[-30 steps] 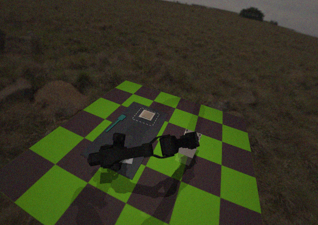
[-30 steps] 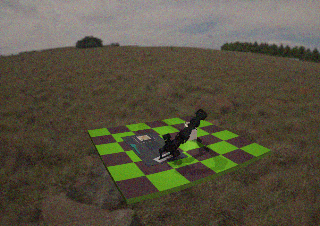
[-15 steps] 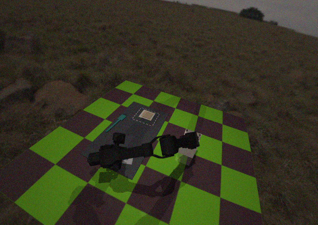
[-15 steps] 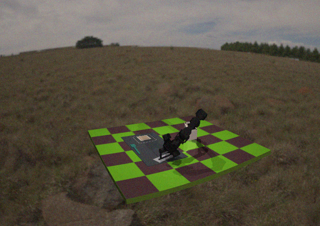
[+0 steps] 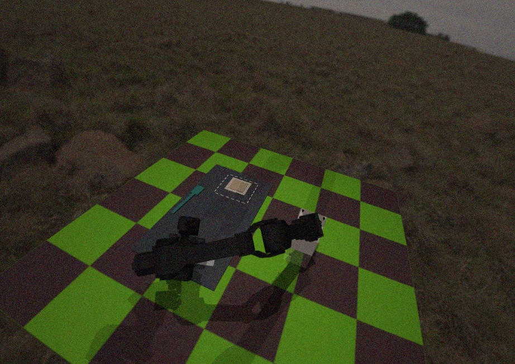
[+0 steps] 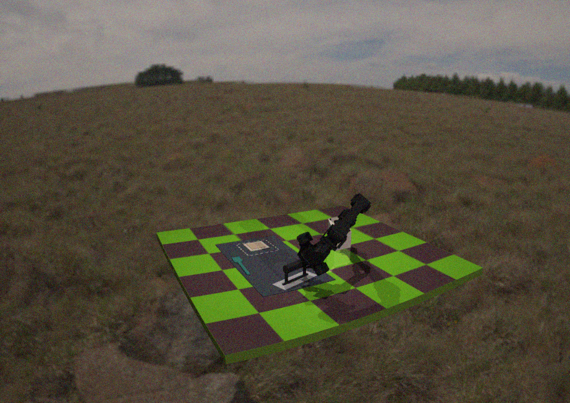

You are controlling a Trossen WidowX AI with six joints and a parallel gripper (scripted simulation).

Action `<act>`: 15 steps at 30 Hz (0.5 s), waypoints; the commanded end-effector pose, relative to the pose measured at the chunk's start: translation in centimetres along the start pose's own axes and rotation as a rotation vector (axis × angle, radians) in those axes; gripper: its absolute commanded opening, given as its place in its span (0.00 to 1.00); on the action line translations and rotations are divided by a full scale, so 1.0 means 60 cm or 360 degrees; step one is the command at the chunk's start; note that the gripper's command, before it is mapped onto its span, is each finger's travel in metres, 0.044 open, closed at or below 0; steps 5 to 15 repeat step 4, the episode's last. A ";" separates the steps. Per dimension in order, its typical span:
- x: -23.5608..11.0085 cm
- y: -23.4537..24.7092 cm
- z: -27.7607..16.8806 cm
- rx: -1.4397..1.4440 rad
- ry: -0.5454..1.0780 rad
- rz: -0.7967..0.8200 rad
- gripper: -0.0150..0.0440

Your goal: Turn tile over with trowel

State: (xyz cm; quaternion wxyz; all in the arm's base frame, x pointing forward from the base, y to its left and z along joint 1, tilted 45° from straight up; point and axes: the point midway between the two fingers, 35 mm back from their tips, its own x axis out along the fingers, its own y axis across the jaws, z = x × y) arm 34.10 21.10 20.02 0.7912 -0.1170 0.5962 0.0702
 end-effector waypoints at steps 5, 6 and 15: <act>-0.046 -0.074 -0.046 -0.0001 0.0010 -0.0009 0.76; -0.046 -0.074 -0.046 -0.0001 0.0010 -0.0009 0.76; -0.046 -0.074 -0.046 -0.0001 0.0010 -0.0009 0.76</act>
